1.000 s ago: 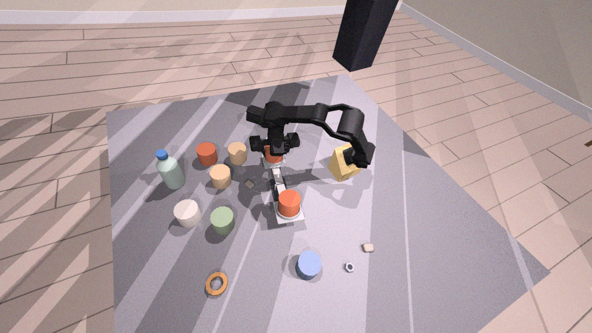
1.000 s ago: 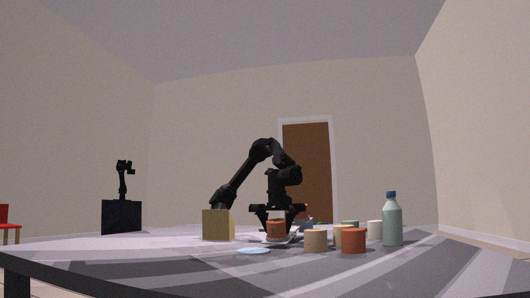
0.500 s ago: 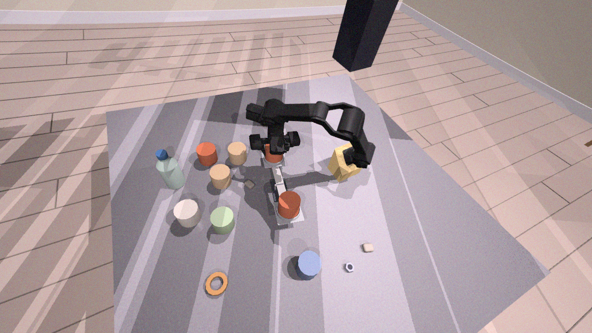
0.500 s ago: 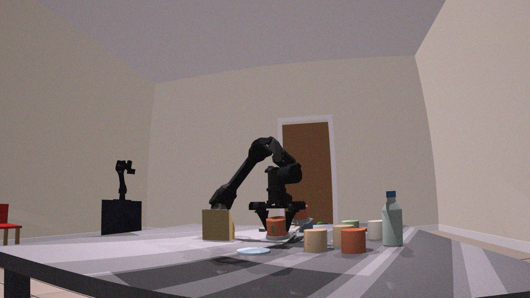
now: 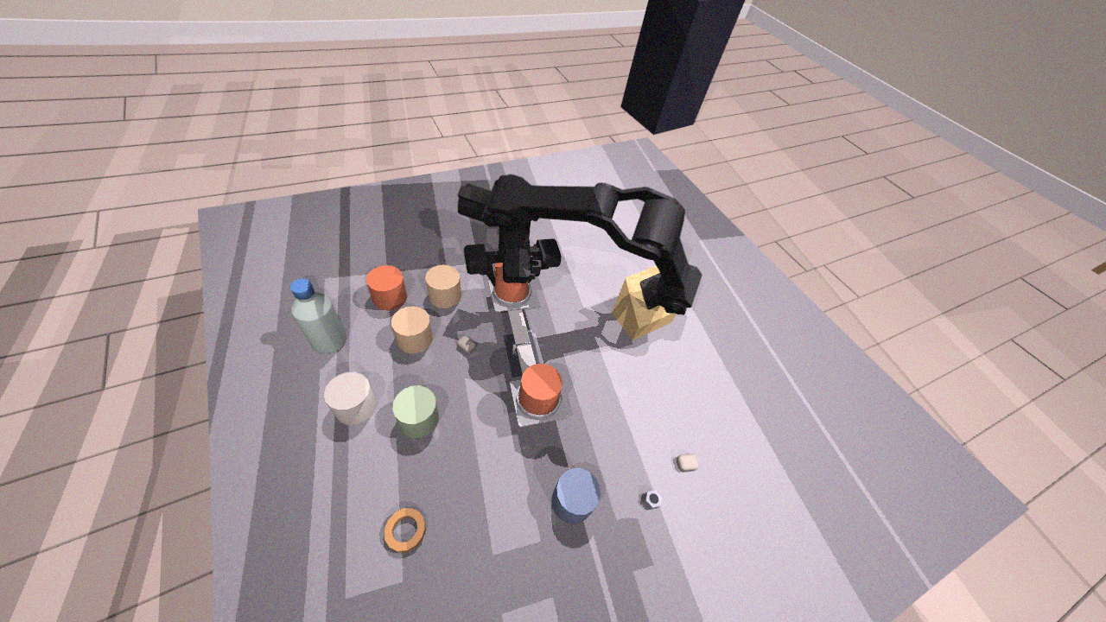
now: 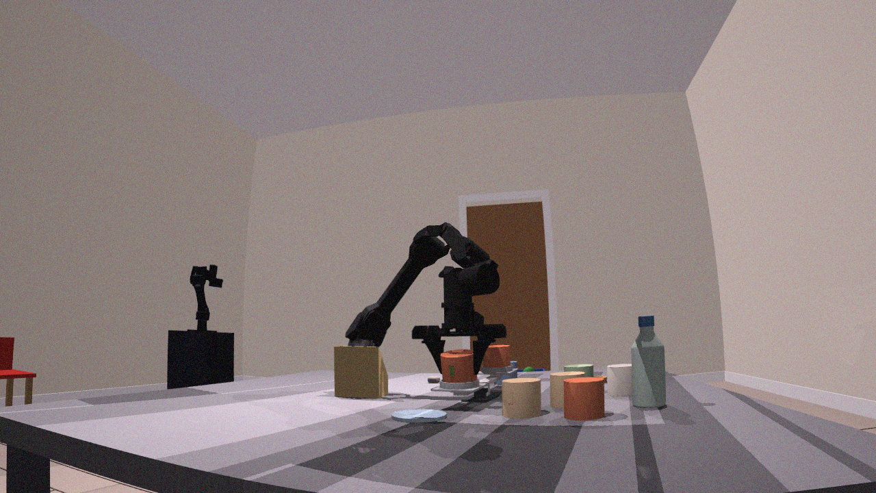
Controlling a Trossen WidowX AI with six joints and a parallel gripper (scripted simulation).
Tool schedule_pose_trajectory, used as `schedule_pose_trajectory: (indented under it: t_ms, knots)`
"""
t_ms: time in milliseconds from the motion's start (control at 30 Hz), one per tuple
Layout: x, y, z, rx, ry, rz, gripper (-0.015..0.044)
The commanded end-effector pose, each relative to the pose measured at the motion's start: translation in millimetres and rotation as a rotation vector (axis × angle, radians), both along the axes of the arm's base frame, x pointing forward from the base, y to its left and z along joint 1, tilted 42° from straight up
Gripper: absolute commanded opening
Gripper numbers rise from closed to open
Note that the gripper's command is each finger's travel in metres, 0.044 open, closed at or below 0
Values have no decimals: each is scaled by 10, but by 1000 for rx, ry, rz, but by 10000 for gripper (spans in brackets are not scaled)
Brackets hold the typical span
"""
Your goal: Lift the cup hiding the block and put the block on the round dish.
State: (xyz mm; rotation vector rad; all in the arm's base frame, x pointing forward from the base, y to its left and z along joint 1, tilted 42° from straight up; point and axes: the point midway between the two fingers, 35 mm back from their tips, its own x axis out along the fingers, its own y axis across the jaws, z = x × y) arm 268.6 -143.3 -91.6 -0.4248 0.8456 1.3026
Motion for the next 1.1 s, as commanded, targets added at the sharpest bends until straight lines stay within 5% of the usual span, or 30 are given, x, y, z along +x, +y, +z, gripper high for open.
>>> schedule_pose_trajectory:
  t_ms: [0, 1067]
  knots:
    - [22, -78, 46, -12, -9, 3, 0]
    - [18, -356, 344, -14, -8, 3, 0]
